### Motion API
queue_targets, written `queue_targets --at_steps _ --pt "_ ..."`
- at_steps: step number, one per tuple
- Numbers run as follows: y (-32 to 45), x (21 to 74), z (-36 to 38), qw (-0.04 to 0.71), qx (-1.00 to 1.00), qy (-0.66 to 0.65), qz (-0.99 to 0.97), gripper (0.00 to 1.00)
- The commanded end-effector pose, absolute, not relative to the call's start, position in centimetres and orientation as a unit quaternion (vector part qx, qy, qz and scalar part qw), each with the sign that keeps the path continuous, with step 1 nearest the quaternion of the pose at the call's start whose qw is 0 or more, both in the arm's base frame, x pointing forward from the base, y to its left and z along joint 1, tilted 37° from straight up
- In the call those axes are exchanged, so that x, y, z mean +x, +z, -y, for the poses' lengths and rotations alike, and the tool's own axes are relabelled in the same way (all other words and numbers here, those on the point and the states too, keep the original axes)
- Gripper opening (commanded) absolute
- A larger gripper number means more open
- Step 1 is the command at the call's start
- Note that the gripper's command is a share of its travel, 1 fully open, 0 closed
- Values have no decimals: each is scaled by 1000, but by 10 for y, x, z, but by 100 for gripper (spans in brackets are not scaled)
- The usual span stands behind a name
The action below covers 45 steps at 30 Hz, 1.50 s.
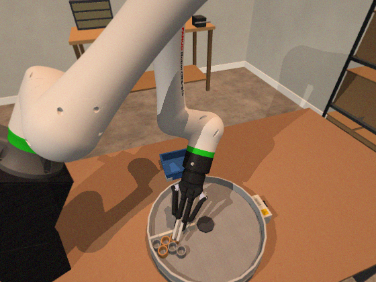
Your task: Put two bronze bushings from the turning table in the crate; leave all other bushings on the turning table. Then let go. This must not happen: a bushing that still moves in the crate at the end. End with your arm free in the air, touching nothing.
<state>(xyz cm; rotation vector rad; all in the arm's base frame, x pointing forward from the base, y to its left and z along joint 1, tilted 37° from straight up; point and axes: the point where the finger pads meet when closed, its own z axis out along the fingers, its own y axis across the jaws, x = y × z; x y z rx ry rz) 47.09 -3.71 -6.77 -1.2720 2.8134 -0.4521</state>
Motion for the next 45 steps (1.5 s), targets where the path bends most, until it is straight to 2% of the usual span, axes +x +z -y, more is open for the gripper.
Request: queue_targets --at_steps 1,45 --pt "-71 473 36 11 -407 -145 -902 6" --pt "-76 477 34 11 -407 -145 -902 6"
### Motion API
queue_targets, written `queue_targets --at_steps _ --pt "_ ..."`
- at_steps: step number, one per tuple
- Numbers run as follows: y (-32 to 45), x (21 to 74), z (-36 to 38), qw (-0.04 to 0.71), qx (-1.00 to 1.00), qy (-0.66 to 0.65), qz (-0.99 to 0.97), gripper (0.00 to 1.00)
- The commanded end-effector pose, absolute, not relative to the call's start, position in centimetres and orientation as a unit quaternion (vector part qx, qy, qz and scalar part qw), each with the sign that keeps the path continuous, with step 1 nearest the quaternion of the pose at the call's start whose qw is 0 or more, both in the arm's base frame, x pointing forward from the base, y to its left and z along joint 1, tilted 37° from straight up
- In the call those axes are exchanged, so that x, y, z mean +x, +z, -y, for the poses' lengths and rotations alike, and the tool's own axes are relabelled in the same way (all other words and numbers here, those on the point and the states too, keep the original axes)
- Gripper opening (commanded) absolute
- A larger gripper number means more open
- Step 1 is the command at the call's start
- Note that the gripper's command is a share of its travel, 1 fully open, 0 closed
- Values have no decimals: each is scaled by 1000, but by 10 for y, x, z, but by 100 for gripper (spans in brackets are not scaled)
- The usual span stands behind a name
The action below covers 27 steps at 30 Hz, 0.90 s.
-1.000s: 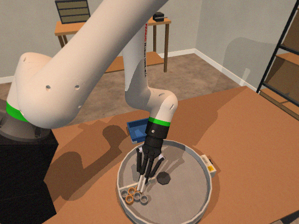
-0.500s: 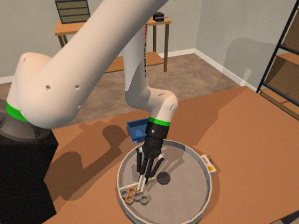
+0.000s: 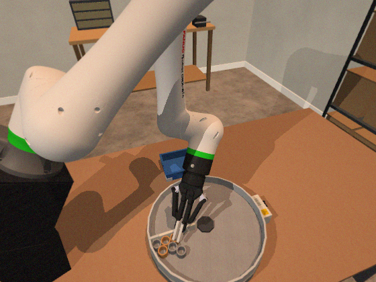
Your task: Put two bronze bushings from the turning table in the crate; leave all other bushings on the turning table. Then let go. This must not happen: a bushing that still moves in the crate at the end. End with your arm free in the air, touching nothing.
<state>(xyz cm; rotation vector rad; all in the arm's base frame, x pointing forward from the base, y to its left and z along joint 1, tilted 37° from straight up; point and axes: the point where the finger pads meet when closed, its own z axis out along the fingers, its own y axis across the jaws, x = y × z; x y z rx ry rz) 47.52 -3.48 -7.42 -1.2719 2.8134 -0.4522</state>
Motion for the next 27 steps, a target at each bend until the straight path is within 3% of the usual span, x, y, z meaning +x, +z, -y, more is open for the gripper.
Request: queue_targets --at_steps 1,27 --pt "-78 478 34 11 -407 -145 -902 6" --pt "-81 480 32 11 -407 -145 -902 6"
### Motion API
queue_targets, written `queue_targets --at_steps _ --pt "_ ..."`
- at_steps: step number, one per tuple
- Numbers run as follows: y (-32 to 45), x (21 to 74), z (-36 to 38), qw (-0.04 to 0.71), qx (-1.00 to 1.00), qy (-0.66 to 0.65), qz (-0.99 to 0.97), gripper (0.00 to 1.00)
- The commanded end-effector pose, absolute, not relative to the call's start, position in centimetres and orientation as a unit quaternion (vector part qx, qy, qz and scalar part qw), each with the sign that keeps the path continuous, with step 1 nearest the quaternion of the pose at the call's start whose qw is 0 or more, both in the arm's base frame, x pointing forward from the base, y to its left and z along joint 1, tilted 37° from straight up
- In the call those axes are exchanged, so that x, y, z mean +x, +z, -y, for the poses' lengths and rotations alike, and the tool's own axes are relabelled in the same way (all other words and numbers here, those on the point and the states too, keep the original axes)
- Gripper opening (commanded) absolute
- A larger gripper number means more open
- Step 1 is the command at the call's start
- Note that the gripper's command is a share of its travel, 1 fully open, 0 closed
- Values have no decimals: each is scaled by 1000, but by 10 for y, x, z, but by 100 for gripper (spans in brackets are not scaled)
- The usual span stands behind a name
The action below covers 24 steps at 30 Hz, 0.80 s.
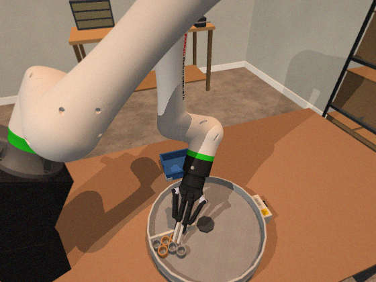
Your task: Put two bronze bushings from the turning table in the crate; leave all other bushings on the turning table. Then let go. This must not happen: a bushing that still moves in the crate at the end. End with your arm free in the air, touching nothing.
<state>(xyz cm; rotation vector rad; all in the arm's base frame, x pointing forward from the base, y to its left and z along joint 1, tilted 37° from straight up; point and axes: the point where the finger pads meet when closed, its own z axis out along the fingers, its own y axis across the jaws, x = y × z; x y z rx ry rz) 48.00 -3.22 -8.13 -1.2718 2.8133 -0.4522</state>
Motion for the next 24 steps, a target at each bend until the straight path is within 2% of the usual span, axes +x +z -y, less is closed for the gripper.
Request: queue_targets --at_steps 1,13,14,24 --pt "-81 480 32 11 -407 -145 -902 6" --pt "-81 480 32 11 -407 -145 -902 6" --pt "-81 480 32 11 -407 -145 -902 0" --pt "-81 480 32 11 -407 -145 -902 0"
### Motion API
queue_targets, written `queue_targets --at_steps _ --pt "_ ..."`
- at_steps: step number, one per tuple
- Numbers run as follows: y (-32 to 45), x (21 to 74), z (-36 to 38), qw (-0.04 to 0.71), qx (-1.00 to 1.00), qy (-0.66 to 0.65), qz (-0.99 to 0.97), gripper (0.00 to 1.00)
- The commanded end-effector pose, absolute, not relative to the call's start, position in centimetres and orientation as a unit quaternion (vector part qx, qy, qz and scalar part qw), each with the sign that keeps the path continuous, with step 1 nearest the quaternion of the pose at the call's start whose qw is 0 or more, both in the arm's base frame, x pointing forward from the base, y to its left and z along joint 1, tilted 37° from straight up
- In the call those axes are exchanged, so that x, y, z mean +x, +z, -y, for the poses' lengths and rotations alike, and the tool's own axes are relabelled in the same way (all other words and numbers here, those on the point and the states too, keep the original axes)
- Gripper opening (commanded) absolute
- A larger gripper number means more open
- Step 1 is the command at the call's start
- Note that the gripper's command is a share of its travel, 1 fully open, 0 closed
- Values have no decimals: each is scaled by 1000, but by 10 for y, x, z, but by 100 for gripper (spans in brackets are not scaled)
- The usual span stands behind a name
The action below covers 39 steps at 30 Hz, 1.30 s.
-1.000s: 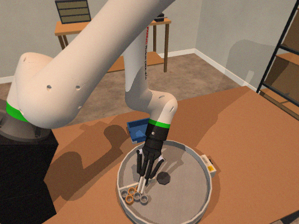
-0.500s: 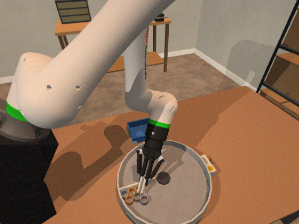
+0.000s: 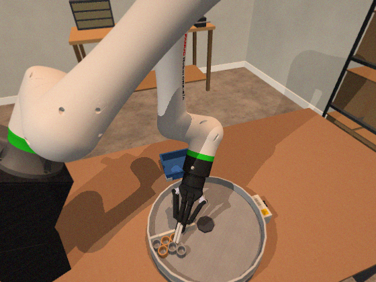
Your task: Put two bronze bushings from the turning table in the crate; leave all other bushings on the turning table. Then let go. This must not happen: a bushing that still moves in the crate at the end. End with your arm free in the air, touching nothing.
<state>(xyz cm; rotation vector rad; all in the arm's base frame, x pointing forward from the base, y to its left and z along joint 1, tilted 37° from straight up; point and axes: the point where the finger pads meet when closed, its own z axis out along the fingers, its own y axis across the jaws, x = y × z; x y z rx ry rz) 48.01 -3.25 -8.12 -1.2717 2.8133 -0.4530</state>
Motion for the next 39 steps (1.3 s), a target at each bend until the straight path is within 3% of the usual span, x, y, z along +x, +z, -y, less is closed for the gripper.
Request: queue_targets --at_steps 1,39 --pt "-81 480 32 11 -407 -145 -902 0" --pt "-78 478 33 11 -407 -145 -902 0"
